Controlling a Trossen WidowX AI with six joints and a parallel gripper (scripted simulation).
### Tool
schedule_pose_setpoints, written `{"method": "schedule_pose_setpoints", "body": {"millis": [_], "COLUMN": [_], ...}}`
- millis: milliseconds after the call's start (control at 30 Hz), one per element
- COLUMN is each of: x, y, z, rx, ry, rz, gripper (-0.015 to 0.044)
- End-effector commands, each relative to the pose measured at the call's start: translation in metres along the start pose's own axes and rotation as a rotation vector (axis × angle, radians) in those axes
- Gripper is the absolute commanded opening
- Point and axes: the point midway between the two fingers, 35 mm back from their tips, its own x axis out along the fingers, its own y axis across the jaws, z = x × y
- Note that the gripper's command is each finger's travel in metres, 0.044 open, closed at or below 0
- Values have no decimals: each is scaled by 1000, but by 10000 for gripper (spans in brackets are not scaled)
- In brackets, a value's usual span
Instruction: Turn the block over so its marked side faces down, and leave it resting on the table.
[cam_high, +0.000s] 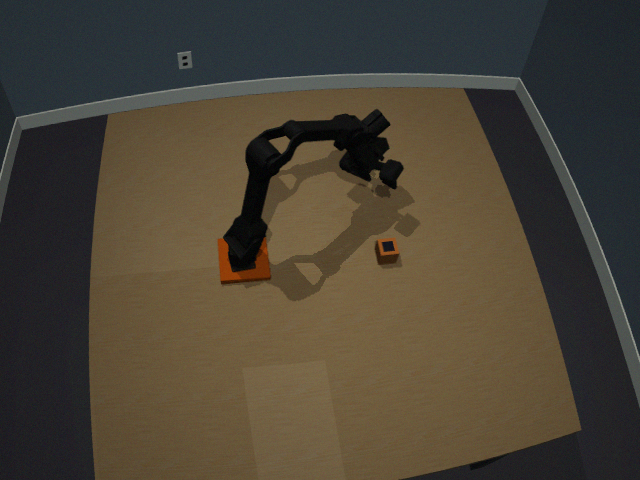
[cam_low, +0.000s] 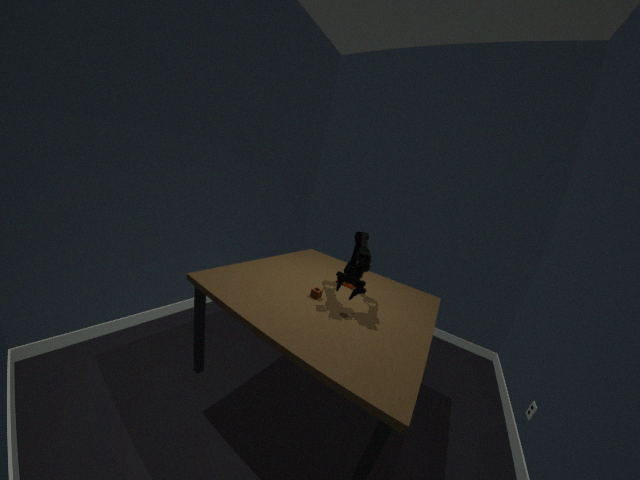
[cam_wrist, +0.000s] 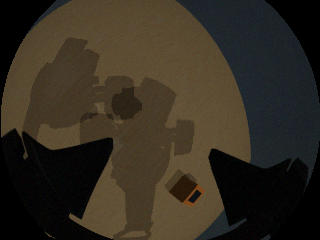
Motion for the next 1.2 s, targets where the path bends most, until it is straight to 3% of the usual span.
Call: {"method": "schedule_pose_setpoints", "body": {"millis": [0, 300, 600, 733, 1167], "x": [12, 0, 1, 28, 47], "y": [-57, -136, -136, -123, -113], "z": [-37, -119, -120, -129, -132], "rx": [233, 732, 743, 743, 743], "ry": [174, 444, 448, 448, 448], "rz": [109, 319, 323, 324, 324], "gripper": [440, 440, 440, 440, 440]}}
